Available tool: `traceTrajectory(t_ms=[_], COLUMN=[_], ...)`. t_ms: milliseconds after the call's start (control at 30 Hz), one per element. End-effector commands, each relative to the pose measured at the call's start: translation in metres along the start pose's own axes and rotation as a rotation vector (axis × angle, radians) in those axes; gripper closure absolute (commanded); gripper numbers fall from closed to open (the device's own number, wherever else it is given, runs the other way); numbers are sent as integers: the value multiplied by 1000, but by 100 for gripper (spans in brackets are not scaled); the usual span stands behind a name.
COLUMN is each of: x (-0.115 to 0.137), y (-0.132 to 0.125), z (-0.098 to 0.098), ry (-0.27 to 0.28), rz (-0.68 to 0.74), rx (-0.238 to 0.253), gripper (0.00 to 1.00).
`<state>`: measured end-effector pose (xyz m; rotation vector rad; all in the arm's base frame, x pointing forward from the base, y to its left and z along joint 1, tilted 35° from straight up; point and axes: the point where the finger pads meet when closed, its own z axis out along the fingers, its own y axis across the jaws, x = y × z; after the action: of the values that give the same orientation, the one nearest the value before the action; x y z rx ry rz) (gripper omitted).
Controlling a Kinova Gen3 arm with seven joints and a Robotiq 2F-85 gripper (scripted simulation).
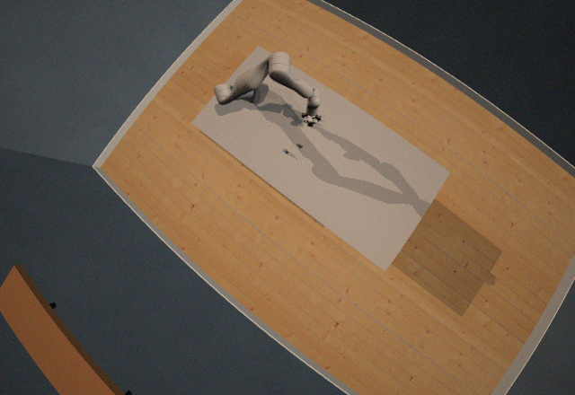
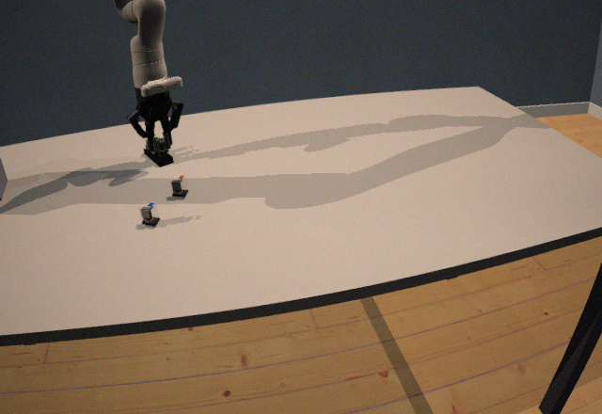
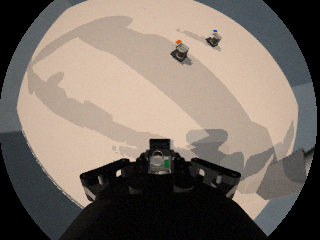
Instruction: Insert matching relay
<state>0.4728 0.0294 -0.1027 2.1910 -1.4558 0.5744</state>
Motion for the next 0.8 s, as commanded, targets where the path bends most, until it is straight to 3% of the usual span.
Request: traceTrajectory(t_ms=[0, 767], x=[0, 0], y=[-1, -1], z=[-1, 5], ry=[0, 0], rz=[0, 0], rx=[2, 2], gripper=[100, 100])
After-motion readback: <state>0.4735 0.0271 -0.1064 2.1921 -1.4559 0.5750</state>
